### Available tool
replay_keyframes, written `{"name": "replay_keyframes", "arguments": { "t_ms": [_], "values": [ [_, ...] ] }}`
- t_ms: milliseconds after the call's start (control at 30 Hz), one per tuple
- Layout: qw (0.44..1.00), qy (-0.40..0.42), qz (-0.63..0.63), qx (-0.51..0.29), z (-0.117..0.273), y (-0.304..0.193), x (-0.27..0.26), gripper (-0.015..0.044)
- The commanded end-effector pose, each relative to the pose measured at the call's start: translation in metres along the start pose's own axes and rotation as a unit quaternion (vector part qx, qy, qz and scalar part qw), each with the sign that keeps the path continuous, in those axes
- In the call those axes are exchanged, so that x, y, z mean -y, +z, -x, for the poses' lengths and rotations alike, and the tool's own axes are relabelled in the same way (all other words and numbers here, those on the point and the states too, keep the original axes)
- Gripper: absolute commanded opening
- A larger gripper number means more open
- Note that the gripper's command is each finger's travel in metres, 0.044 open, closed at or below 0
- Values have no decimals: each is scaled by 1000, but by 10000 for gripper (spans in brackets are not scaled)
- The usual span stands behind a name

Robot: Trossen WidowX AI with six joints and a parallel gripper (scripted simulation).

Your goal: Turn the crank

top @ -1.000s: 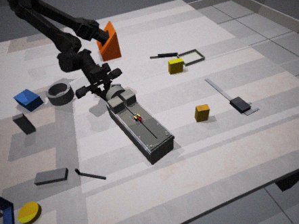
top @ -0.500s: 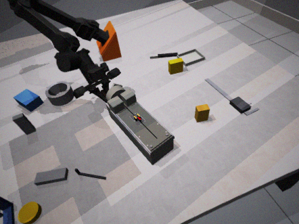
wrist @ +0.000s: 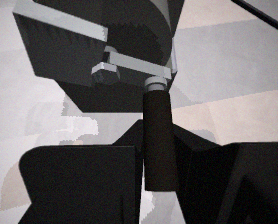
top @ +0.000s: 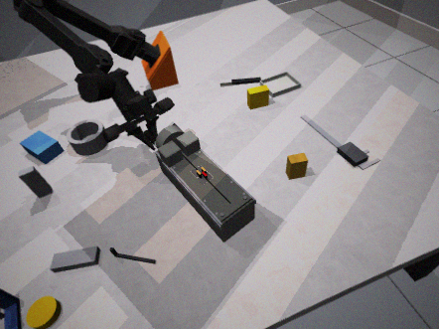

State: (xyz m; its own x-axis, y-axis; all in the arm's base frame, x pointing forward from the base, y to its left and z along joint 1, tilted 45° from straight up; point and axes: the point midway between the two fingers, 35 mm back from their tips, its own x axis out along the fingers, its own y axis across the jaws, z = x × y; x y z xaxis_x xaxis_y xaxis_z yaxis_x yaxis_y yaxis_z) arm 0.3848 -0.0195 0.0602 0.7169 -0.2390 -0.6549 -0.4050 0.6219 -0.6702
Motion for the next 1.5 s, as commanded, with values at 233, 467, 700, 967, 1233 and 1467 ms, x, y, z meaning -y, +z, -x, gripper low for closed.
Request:
{"name": "replay_keyframes", "arguments": {
  "t_ms": [233, 467, 700, 967, 1233, 1467],
  "values": [
    [1000, -5, -3, 4, 14, 13, 2, 0],
    [1000, -3, -2, 0, 10, 10, 1, 0],
    [1000, -3, -2, 0, 10, 10, 1, 79],
    [1000, -3, -2, 0, 10, 10, 1, 289],
    [1000, -3, -2, 0, 12, 12, 1, 440],
    [1000, -2, -4, 0, 39, 40, 1, 440]
  ]
}}
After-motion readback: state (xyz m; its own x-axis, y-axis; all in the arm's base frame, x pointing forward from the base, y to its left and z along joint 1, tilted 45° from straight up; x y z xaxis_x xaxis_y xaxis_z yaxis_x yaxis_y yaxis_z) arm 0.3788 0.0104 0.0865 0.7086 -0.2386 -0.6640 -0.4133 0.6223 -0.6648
